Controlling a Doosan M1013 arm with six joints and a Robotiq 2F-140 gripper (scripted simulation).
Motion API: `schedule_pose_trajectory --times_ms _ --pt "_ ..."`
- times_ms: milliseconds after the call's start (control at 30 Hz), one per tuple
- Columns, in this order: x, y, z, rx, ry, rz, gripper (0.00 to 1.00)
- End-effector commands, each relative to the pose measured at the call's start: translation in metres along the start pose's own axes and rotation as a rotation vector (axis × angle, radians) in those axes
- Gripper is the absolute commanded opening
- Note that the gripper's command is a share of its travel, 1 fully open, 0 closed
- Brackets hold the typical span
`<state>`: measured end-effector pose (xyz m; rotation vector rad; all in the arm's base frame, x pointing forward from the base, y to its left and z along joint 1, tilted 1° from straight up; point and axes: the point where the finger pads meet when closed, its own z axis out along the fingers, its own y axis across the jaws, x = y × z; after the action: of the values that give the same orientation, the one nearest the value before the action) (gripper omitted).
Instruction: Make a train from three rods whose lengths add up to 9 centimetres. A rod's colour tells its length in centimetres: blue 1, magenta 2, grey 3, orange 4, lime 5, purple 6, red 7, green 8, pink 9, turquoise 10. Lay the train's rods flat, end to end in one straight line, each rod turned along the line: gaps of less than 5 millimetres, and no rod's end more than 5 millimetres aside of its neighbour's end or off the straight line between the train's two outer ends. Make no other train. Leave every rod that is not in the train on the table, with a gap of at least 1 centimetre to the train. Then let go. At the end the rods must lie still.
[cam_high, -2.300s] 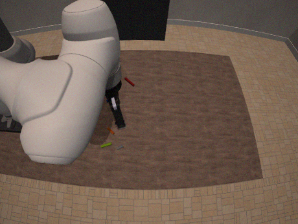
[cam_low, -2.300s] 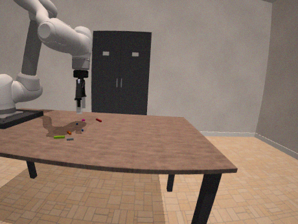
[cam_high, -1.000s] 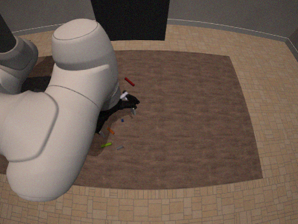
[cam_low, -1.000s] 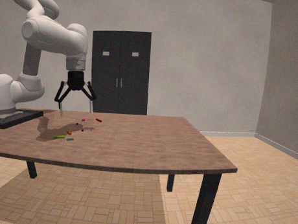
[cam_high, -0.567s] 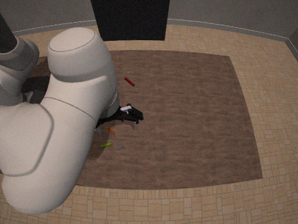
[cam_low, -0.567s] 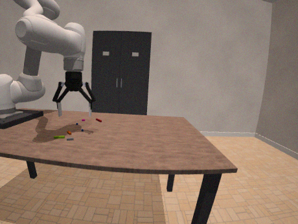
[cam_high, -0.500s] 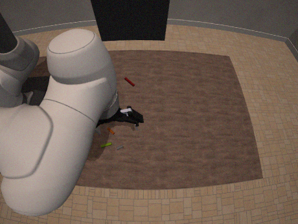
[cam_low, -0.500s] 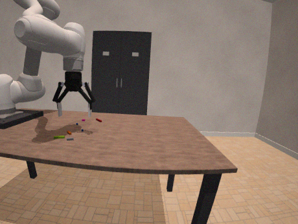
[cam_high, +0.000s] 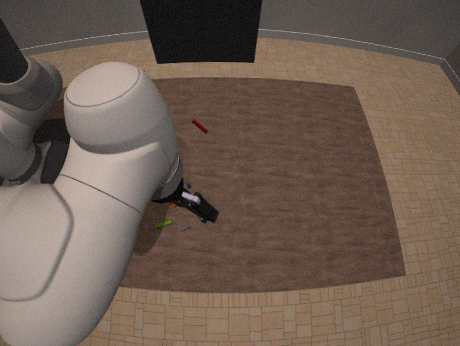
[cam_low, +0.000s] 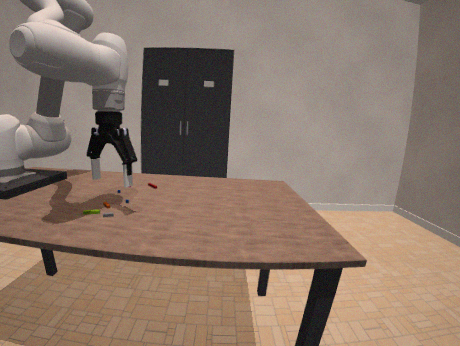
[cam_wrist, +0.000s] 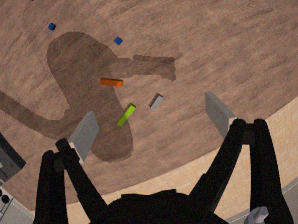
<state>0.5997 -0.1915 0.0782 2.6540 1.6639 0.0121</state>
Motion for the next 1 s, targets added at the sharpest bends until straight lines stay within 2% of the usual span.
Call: schedule_pose_trajectory --times_ms 0,233,300,500,733,767,967 --pt "-0.007 0.002 0.001 -0.001 -0.011 0.167 1.0" --pt "-0.017 0.005 0.003 -0.003 -0.011 0.423 1.0" --pt "-0.017 0.005 0.003 -0.003 -0.011 0.423 1.0" --pt "-0.028 0.007 0.004 -0.004 -0.01 0.667 1.0" --pt "-0.03 0.008 0.005 -0.004 -0.01 0.721 1.0" --pt "-0.03 0.008 0.005 -0.004 -0.01 0.721 0.15" --pt "-0.03 0.008 0.005 -0.004 -0.01 0.721 0.15"
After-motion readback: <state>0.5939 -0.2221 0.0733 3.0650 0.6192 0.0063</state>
